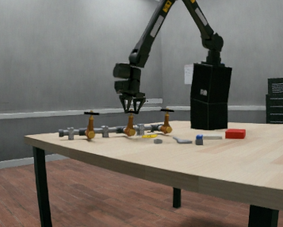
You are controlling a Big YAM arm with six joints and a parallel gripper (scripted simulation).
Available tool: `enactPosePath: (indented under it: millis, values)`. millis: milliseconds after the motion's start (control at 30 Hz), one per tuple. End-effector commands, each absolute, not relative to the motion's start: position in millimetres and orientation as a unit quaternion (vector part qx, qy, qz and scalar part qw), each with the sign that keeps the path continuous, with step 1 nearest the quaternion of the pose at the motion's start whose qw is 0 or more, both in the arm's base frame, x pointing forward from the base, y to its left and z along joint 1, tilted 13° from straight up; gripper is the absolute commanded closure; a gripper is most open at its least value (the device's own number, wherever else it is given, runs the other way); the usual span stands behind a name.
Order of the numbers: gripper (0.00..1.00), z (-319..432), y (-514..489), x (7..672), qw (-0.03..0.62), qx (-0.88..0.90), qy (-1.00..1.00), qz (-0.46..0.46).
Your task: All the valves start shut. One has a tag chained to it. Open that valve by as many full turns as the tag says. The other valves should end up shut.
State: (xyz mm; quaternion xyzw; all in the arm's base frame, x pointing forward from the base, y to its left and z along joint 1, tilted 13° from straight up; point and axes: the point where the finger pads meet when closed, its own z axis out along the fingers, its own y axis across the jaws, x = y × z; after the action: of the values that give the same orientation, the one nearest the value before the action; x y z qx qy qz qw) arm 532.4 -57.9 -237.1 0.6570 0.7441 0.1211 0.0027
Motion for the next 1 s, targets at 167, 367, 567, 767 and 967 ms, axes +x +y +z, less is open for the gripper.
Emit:
enactPosePath:
  millis: [167,367,567,767,967]
  values:
    - [1.0,-235.2,-57.1,533.5,0.008,0.628,0.769,0.119]
    - [1.0,-235.1,-57.1,533.5,0.016,0.568,0.814,0.118]
    - [1.0,-235.1,-57.1,533.5,0.028,0.486,0.866,0.115]
    - [1.0,-235.1,-57.0,533.6,0.042,0.372,0.921,0.111]
    - [1.0,-235.0,-56.9,533.6,0.06,0.221,0.968,0.104]
